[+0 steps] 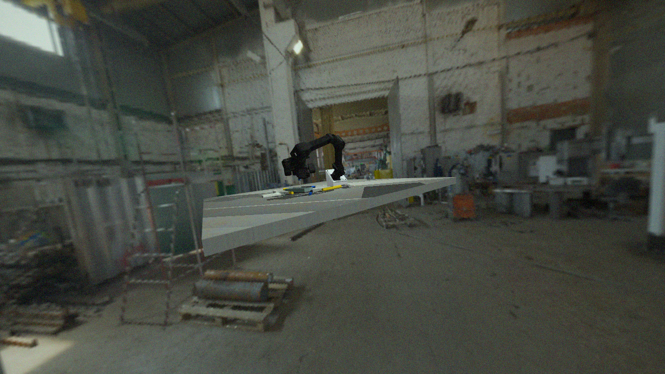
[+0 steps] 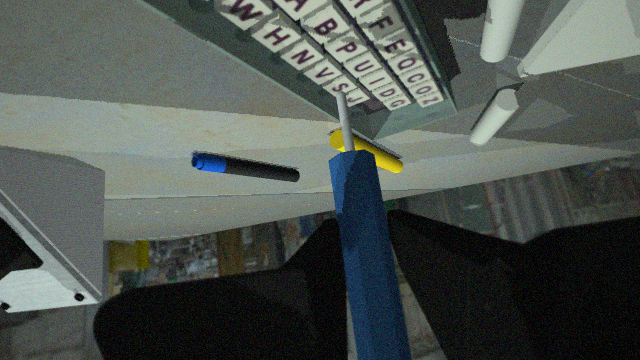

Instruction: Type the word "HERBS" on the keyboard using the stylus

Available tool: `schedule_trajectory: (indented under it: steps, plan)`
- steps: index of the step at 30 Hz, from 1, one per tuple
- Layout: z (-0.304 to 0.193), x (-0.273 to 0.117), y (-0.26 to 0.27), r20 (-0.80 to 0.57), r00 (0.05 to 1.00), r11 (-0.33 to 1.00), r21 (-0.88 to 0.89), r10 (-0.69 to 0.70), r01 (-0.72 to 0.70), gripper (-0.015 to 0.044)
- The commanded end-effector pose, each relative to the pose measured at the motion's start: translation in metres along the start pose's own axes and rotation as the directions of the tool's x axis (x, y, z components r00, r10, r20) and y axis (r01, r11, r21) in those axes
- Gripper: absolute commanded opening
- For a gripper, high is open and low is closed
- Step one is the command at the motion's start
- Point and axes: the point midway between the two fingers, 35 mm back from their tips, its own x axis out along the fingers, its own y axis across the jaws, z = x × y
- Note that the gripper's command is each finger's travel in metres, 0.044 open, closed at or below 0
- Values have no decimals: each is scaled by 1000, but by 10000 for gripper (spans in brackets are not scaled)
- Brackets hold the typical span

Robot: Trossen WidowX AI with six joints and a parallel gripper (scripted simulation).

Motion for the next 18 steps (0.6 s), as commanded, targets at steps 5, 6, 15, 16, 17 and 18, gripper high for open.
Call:
schedule_trajectory:
  steps: [5,6,15,16,17,18]
  plan:
    - [14,11,2,-5,1000,1000,-4,-2,2,0]
    - [14,11,2,-5,1000,1000,-4,-2,2,0]
    - [17,13,1,-5,1000,1000,-4,-2,2,81]
    - [17,13,1,-5,1000,1000,-4,-2,2,81]
    - [18,13,1,-5,1000,1000,-4,-2,2,81]
    - [18,13,1,-5,1000,1000,-4,-2,2,81]
